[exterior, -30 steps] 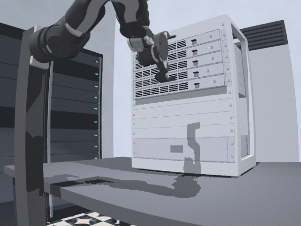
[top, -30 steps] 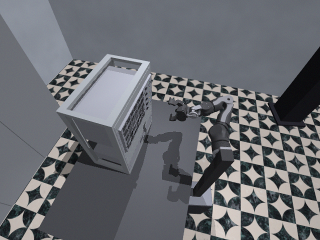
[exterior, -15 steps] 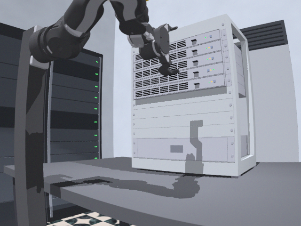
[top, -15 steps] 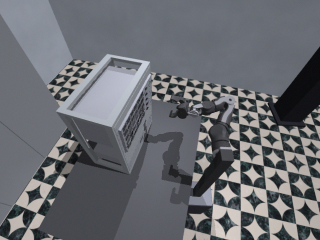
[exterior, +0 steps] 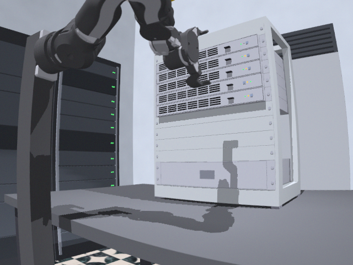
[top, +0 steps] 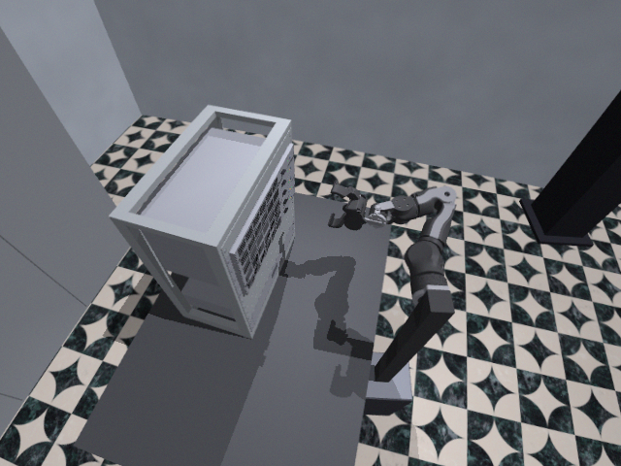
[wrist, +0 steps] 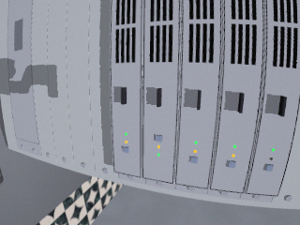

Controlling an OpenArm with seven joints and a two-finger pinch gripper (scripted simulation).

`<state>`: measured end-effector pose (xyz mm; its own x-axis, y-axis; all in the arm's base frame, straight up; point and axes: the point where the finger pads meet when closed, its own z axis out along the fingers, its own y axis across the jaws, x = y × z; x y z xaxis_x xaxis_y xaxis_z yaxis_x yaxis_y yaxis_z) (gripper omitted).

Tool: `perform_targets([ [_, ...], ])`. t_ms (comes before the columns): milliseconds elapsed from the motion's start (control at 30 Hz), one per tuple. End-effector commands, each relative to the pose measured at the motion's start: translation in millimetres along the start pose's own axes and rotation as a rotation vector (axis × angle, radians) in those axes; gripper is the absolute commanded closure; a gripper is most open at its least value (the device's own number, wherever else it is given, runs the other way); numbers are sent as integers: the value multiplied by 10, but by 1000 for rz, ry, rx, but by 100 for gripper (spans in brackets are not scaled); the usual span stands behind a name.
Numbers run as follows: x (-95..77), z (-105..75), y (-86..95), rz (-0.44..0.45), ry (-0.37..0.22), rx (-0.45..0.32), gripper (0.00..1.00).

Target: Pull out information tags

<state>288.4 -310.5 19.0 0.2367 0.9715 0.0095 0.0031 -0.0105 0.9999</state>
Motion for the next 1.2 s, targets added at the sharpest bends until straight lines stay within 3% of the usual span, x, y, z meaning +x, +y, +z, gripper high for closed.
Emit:
perform_targets([
  [0,-16,-2,10,-1,-6,-5,0],
  [867,-24,6,5,-1,-7,-5,0],
  [1000,-56,76,-37,-4,-1,-4,0],
  [1167,-182,291,-167,-3,-1,-4,0],
])
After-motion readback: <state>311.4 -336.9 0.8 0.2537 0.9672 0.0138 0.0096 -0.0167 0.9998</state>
